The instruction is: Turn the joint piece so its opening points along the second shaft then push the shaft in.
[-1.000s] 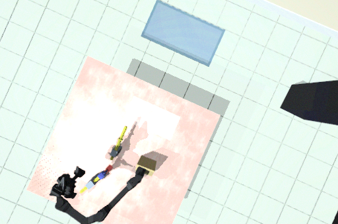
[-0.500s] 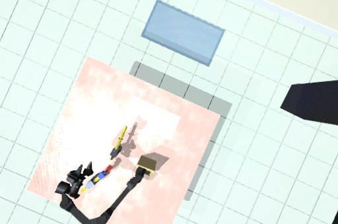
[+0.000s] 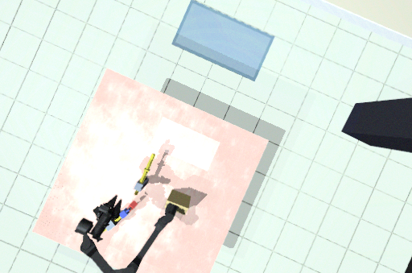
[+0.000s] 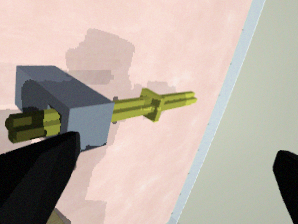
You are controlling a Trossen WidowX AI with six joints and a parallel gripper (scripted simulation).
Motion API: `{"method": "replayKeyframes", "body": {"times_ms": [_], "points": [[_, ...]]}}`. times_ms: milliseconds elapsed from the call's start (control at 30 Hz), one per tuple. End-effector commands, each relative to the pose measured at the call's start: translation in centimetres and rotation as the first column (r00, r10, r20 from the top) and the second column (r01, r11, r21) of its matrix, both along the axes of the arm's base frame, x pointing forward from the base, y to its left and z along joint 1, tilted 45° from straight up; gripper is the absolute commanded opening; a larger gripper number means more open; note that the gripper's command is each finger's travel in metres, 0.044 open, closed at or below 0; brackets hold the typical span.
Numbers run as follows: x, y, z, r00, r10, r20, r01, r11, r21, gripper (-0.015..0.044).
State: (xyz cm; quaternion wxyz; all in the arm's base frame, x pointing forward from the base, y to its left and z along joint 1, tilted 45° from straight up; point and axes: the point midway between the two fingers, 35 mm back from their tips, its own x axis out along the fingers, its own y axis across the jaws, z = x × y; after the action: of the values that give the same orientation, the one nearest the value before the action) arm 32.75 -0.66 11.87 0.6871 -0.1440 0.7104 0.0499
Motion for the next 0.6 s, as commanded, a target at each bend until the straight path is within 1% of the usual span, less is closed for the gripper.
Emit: {"method": "replayKeyframes", "body": {"times_ms": [0, 267, 567], "points": [[-1.3, 1.4, -0.4, 1.0, -0.025, -0.019, 0.027, 0.991, 0.133, 0.044], [-3.9, 4.4, -0.9, 0.995, -0.06, -0.081, 0.086, 0.919, 0.384, 0.044], [-6.3, 7.6, -0.3, 0.984, -0.094, -0.151, 0.168, 0.759, 0.629, 0.044]]}}
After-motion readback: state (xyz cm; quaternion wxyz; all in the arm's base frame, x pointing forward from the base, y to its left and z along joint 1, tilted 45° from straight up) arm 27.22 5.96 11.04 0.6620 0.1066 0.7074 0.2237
